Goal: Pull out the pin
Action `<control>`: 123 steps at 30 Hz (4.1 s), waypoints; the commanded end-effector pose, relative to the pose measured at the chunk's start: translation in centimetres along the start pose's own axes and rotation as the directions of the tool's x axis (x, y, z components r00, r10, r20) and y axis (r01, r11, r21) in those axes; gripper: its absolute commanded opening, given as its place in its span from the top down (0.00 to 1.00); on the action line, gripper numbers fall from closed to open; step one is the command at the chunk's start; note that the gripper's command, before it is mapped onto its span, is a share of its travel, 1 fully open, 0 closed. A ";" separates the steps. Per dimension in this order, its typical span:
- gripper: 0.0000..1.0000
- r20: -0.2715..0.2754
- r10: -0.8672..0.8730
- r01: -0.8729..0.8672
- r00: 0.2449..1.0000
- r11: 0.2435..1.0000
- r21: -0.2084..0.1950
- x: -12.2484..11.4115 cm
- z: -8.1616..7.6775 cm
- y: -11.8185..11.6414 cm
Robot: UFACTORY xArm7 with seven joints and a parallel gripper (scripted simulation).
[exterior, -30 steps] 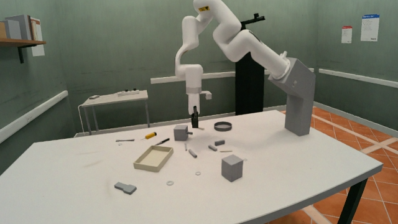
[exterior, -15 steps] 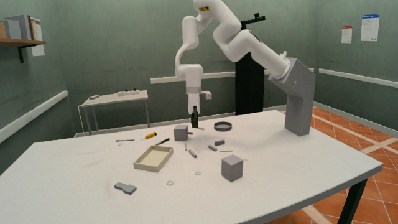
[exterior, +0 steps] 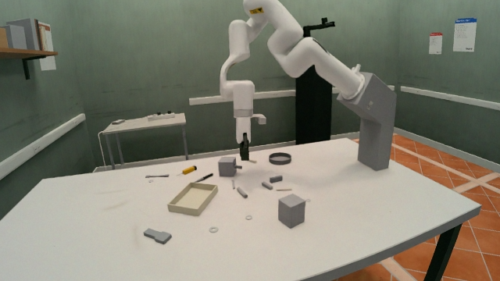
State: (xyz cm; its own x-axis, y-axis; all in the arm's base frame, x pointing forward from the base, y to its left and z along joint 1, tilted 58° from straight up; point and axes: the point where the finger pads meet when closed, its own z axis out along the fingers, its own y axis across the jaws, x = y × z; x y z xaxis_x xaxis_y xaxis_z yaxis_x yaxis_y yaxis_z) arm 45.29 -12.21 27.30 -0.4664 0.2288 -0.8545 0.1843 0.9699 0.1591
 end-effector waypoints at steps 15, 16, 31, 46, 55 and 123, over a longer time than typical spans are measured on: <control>0.53 0.006 -0.019 0.019 1.000 1.000 -0.004 -0.1 -0.1 0.2; 0.53 0.006 -0.020 0.020 1.000 1.000 -0.004 -0.1 -0.1 0.2; 0.53 0.008 -0.038 0.038 0.999 0.999 -0.009 -0.1 -0.2 0.4; 0.53 0.005 -0.056 0.056 0.998 0.998 -0.015 0.1 -0.2 0.6; 0.53 0.001 -0.064 0.064 0.998 0.998 -0.018 0.3 -0.1 0.7; 0.53 -0.083 -0.088 0.084 0.993 0.995 -0.048 3.4 0.5 0.4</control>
State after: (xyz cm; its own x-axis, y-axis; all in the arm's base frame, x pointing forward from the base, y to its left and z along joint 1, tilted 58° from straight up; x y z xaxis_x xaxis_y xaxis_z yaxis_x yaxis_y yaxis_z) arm 44.22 -11.05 24.29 -0.5488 0.1476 -0.8228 0.1028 0.9887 0.1087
